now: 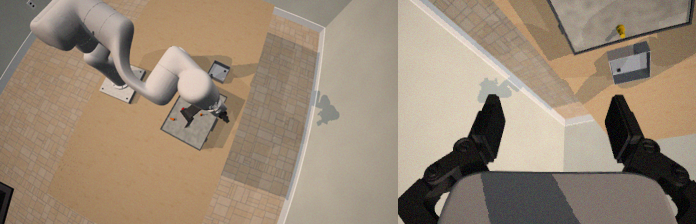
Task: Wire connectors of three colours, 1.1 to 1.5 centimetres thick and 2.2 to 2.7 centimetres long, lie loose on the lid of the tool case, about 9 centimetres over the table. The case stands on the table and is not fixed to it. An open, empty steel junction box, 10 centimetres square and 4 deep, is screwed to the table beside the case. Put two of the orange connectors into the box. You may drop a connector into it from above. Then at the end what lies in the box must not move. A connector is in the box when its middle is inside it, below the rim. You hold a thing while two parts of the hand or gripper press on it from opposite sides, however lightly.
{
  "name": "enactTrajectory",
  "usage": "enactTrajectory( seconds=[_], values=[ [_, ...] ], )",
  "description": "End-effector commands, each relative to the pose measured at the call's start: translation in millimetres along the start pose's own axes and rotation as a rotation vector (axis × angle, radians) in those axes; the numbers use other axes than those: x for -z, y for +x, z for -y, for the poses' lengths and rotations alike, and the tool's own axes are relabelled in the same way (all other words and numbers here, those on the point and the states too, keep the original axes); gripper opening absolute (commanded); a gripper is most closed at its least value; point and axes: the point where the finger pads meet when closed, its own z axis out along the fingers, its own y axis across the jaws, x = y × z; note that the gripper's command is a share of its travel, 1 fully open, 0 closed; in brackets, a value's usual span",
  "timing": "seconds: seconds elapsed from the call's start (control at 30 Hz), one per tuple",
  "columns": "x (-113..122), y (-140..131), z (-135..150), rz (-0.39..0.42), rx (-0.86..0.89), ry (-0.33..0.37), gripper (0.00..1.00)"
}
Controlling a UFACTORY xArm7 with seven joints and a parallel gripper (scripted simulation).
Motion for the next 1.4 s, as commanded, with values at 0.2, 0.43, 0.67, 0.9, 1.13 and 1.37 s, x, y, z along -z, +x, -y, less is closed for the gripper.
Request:
enactTrajectory(
  seconds=[0.2,0.43,0.67,0.9,1.13,1.37],
  values=[
    [-19.6,65.8,-76.4,-0.184,0.222,-0.054,1.0],
    [-28.0,92.1,-105.2,-0.254,0.317,-0.096,1.0],
    [-29.7,97.5,-111.0,-0.267,0.336,-0.105,1.0],
    [-29.8,97.7,-111.3,-0.268,0.337,-0.106,1.0],
    [-29.8,97.7,-111.3,-0.268,0.337,-0.106,1.0],
    [-29.8,97.7,-111.3,-0.268,0.337,-0.106,1.0]
  ],
)
